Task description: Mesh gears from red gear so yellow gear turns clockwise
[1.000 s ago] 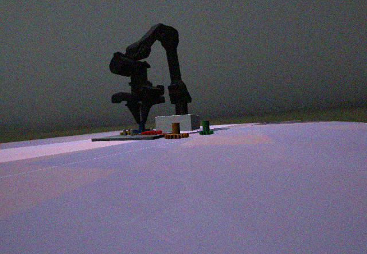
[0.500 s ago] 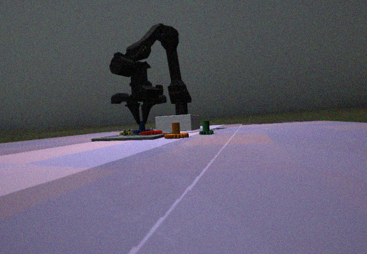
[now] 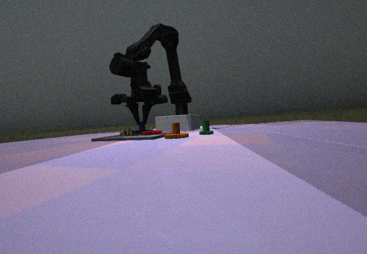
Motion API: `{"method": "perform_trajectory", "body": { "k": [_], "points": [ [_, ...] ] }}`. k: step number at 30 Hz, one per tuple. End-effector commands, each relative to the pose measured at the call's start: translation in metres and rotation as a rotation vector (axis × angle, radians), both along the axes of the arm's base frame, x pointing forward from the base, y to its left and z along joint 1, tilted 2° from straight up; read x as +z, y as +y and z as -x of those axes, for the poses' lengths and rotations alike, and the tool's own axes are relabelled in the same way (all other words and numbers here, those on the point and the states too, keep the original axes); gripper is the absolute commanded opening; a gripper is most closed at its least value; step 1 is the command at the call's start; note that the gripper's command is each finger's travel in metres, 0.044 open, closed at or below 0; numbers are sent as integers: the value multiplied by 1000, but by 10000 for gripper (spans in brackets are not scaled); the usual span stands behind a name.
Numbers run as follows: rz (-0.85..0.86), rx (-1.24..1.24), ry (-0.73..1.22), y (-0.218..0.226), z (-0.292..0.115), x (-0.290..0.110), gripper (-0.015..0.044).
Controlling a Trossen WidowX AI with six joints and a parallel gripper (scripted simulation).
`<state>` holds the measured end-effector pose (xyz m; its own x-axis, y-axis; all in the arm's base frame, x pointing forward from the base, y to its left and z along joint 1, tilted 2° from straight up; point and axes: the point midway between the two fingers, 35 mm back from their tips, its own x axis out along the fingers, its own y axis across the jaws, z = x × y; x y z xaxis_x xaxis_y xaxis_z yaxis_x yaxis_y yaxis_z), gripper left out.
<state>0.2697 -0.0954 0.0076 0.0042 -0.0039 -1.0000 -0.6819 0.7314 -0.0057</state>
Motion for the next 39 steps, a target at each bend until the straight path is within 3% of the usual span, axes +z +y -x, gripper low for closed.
{"method": "perform_trajectory", "body": {
  "k": [1, 18, 31, 36, 39],
  "points": [
    [2, 30, 2, 0, 0, -1, 0],
    [3, 294, 3, -1, 0, -2, 0],
    [3, 158, 3, -1, 1, -3, 0],
    [3, 139, 2, 0, 0, 2, 131],
    [3, 139, 2, 0, 0, 2, 140]
  ]
}}
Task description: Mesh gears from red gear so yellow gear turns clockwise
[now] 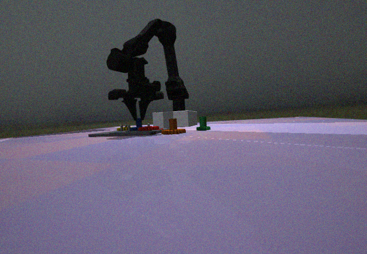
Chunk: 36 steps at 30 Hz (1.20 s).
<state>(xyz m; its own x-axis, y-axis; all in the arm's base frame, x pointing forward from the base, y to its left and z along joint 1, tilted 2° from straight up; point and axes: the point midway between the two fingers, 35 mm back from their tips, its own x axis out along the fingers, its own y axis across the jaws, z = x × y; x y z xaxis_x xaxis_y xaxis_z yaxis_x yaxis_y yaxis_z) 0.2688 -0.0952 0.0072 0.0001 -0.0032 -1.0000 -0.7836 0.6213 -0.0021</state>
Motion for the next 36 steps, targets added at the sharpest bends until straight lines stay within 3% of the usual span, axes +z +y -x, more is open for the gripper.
{"method": "perform_trajectory", "body": {
  "k": [1, 12, 13, 17, 24, 36],
  "points": [
    [3, -11, -2, 0, -1, 4, 140],
    [3, -11, -3, 0, -1, 47, 140],
    [2, -8, -4, 0, -2, 42, 166],
    [1, -8, -4, 1, 2, 87, 271],
    [1, -8, -4, 1, 3, 89, 440],
    [1, -8, -4, 1, 3, 89, 440]
  ]
}}
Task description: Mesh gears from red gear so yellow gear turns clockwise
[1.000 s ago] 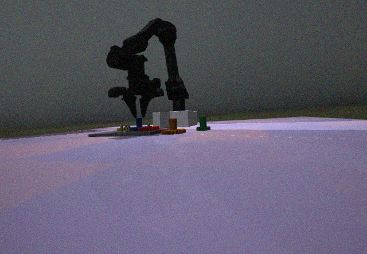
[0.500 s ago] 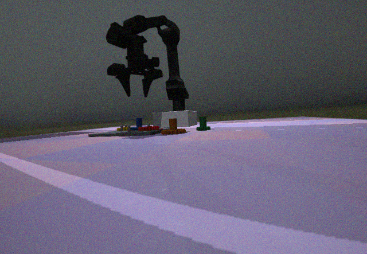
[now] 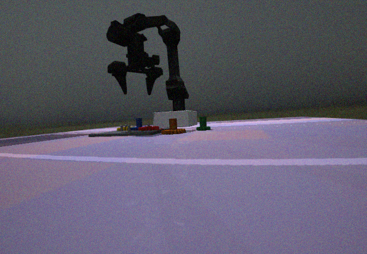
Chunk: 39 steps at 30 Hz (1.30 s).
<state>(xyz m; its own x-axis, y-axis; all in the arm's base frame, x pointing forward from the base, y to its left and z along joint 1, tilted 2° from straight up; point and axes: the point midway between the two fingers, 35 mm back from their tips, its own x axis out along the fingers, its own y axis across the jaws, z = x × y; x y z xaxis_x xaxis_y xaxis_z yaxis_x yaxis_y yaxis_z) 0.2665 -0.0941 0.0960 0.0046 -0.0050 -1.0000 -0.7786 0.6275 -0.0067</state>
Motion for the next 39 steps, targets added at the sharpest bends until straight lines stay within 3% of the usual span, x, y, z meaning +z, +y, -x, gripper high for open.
{"method": "perform_trajectory", "body": {
  "k": [1, 32, 39],
  "points": [
    [0, 0, 0, 0, 0, 1, 440],
    [0, 0, 0, 2, -1, 1, 440],
    [-8, 0, -5, 87, -27, 14, 440]
  ]
}}
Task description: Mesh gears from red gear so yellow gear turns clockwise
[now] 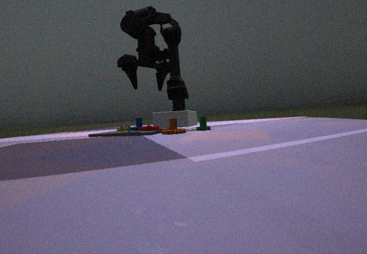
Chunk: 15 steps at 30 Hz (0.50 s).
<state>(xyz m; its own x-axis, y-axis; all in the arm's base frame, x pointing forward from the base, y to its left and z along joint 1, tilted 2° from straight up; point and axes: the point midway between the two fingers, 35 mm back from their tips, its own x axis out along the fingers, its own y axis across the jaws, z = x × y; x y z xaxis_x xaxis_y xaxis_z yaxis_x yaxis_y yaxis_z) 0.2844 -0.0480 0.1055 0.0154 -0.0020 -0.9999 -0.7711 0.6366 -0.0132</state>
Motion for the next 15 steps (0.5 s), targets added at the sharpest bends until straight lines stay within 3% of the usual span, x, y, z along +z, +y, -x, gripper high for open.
{"method": "perform_trajectory", "body": {
  "k": [1, 7, 15],
  "points": [
    [-7, 13, 5, 55, -10, 6, 440],
    [-20, 17, 5, 144, -4, 18, 440],
    [-29, 27, 7, 244, 38, 33, 440]
  ]
}}
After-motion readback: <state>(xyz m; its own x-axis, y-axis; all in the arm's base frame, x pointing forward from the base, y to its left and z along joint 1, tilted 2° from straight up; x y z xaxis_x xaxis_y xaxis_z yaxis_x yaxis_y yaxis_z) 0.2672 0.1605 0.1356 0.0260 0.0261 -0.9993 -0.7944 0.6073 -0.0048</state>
